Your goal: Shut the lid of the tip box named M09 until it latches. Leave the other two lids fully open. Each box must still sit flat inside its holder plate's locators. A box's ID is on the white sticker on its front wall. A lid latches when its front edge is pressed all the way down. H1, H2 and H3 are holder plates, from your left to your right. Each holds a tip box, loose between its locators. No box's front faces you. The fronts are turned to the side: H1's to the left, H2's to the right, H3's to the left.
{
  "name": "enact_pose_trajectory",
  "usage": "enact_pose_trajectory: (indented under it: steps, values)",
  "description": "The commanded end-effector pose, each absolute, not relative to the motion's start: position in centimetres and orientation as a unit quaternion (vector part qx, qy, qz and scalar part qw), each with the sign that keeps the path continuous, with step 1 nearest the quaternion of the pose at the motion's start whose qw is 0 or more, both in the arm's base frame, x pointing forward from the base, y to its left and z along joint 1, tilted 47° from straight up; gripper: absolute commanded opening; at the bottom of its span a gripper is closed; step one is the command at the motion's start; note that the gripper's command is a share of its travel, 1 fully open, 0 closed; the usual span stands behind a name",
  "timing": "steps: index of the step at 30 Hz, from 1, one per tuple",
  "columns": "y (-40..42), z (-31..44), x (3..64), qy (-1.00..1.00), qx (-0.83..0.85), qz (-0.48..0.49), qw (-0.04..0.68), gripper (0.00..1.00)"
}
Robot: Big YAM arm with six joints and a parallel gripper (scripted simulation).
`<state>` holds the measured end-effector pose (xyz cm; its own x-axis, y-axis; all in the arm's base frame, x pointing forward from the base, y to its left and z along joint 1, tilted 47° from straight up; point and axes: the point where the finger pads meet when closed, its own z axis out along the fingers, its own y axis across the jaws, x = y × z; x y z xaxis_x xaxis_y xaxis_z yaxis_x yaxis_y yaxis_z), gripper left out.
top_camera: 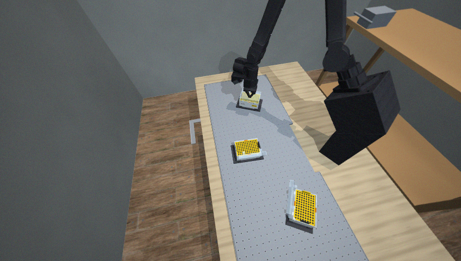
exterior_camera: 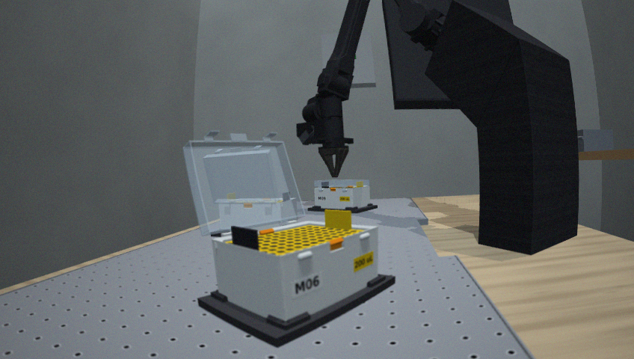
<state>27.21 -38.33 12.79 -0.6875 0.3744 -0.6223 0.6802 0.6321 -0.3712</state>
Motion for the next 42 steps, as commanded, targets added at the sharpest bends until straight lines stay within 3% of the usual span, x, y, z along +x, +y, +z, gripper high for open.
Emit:
enact_pose_trajectory:
  steps: [1, 42]
  values:
    - [-38.6, 13.5, 27.5, 0.864, 0.302, -0.307, 0.26, 0.0]
    - [-39.9, 12.4, 27.8, 0.864, 0.302, -0.309, 0.259, 0.0]
